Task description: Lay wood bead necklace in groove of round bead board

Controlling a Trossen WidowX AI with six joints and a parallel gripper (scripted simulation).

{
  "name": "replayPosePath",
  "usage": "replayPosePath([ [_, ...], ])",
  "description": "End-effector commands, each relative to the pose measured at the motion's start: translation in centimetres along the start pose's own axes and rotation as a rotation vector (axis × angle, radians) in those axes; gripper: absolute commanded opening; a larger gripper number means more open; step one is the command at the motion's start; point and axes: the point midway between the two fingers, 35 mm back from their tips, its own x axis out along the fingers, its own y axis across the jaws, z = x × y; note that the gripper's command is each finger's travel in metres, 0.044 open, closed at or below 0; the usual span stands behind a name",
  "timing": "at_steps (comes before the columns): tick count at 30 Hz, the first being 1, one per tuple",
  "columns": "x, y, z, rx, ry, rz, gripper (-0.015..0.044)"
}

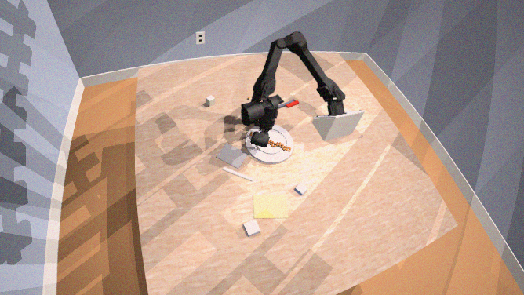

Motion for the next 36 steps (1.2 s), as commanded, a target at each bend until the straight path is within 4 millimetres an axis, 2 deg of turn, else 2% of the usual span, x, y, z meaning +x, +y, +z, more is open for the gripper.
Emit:
replayPosePath([
  [1, 0.94, -0.22, -0.39, -0.014, 0.006, -0.013, 0.0250],
  [9, 1.04, -0.24, -0.41, -0.014, 0.006, -0.013, 0.0250],
  [19, 0.83, -0.14, -0.22, -0.006, 0.005, -0.007, 0.0000],
  [36, 0.83, -0.14, -0.22, -0.006, 0.005, -0.007, 0.0000],
])
